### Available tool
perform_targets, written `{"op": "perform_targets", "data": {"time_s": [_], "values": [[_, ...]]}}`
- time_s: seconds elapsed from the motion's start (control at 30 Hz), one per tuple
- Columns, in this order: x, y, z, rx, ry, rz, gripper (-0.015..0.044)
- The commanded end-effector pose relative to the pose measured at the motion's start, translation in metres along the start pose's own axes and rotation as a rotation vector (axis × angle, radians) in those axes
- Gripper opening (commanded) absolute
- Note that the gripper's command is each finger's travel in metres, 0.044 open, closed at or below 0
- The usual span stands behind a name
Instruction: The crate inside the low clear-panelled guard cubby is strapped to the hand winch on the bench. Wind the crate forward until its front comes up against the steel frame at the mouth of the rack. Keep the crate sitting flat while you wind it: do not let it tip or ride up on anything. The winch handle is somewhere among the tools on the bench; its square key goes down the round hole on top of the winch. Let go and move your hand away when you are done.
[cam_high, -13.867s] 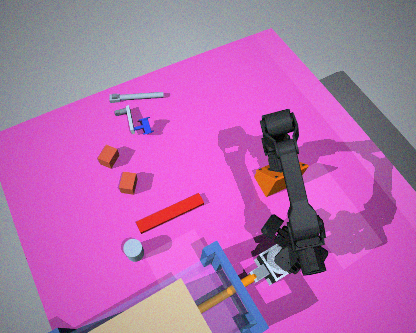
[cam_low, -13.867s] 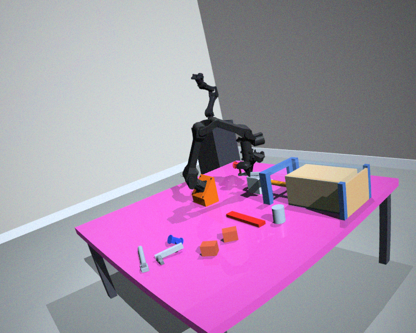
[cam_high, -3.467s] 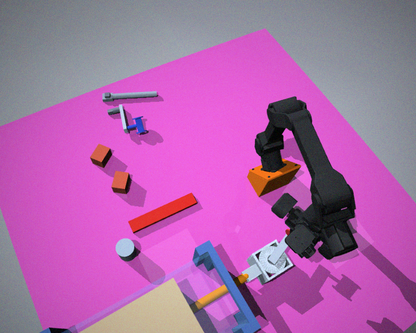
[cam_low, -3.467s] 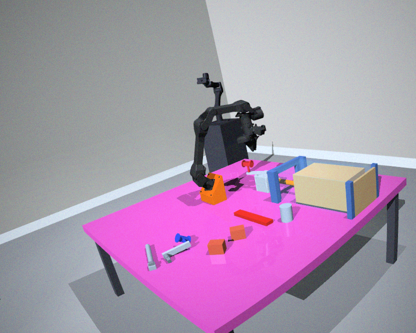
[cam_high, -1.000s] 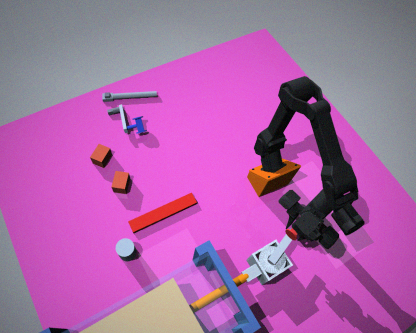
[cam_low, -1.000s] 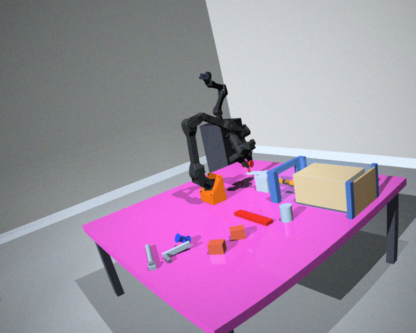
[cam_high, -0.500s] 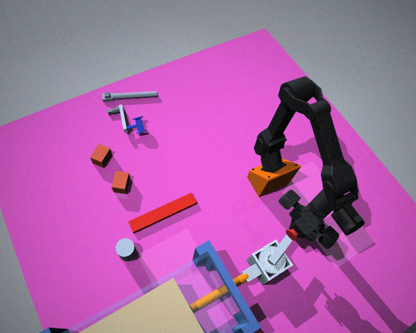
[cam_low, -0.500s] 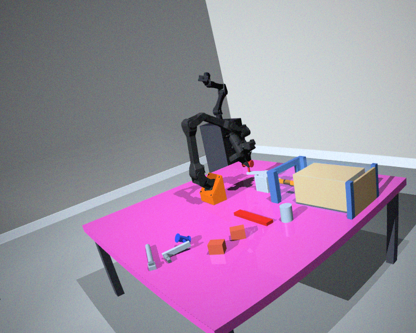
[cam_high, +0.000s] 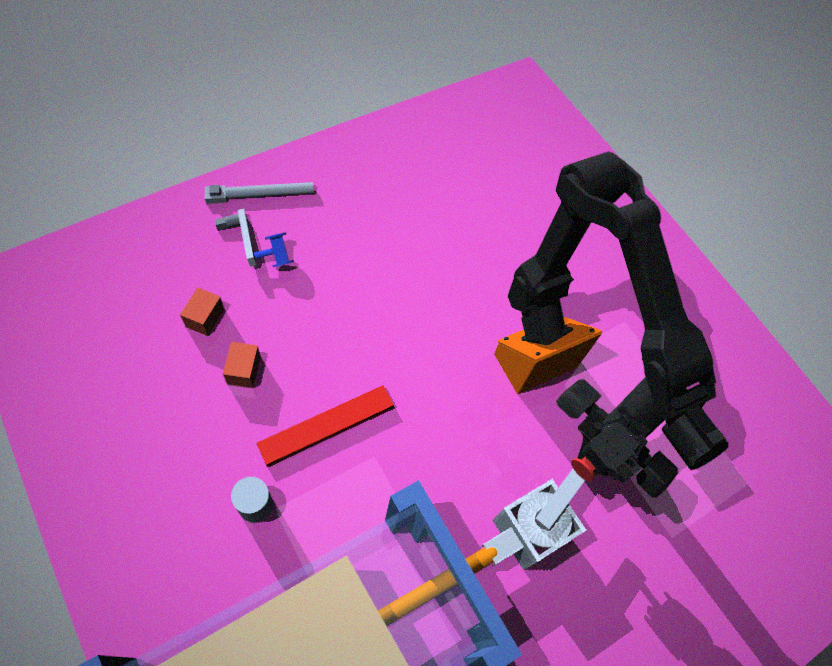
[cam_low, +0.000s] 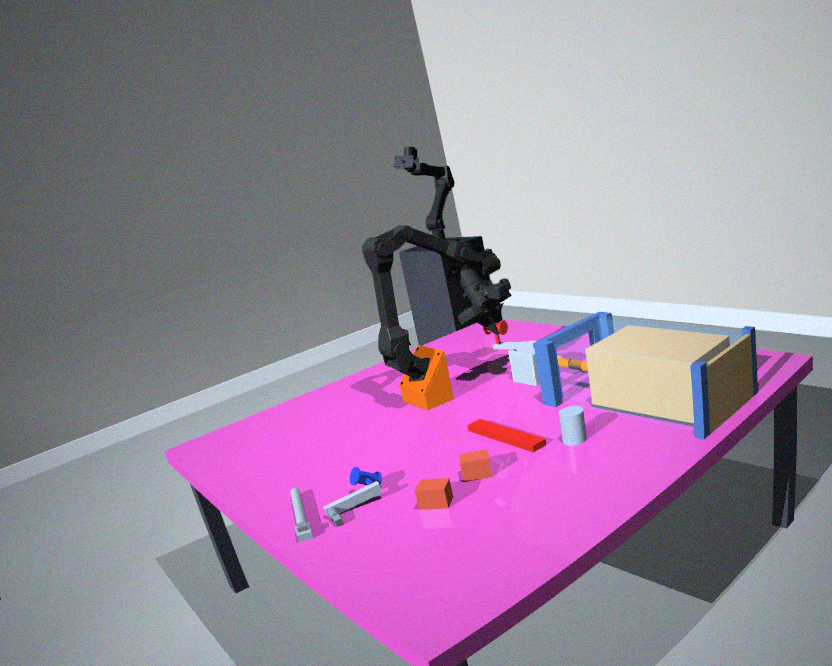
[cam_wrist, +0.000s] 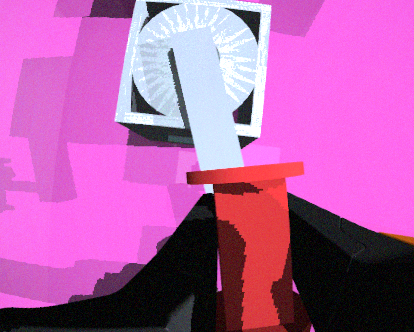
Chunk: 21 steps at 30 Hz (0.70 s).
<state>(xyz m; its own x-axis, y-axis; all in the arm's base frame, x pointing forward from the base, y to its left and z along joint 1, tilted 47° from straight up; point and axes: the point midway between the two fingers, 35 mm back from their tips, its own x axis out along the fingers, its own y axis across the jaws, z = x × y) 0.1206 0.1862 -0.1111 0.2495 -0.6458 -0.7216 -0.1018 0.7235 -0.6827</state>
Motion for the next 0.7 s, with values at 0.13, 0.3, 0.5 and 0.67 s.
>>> {"op": "perform_targets", "data": {"time_s": [0.13,0.3,0.5,0.67], "values": [[0.003,-0.009,0.0,-0.003,0.001,-0.012,0.0],[0.004,-0.015,0.001,-0.004,0.001,-0.012,0.0],[0.005,-0.022,0.004,-0.003,0.001,-0.013,0.0],[0.006,-0.027,0.006,-0.003,0.001,-0.013,0.0]]}}
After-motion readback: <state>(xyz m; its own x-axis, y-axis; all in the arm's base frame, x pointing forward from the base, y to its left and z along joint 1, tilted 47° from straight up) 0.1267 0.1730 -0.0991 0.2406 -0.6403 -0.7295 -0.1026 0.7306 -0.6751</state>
